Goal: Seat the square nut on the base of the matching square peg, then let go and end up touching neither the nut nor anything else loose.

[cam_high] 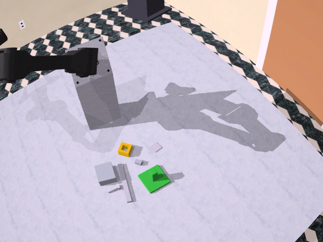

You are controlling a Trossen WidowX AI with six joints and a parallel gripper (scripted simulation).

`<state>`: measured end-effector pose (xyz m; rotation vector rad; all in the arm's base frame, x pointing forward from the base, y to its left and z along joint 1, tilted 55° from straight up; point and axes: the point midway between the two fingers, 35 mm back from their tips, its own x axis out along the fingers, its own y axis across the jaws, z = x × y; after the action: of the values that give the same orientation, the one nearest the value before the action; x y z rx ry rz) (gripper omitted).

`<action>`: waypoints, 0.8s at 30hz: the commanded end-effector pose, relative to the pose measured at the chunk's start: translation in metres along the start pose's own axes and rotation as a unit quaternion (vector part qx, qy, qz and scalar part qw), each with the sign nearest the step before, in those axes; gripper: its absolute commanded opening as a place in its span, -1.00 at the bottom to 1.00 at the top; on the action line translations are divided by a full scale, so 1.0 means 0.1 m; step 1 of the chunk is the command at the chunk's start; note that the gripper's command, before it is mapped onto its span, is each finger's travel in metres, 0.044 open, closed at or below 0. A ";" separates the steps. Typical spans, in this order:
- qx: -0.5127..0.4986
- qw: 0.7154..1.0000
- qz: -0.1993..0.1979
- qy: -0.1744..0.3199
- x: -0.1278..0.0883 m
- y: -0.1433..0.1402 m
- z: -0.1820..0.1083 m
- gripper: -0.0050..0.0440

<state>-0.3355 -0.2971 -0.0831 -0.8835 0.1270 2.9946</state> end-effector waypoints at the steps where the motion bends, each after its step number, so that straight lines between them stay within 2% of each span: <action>1: 0.000 1.000 0.000 0.000 0.00 0.00 0.00 0.84; 17: 0.000 1.000 0.000 0.000 0.00 0.00 0.00 0.84; 18: -0.002 1.000 0.002 0.000 -0.01 0.01 0.00 0.74; 20: -0.016 1.000 0.014 0.003 -0.09 0.08 -0.03 0.54; 22: -0.044 0.998 0.040 0.009 -0.26 0.22 -0.09 0.51; 24: -0.086 0.993 0.080 0.016 -0.52 0.41 -0.19 0.51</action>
<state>-0.3179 -0.3113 -0.0773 -0.9195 0.0366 3.0604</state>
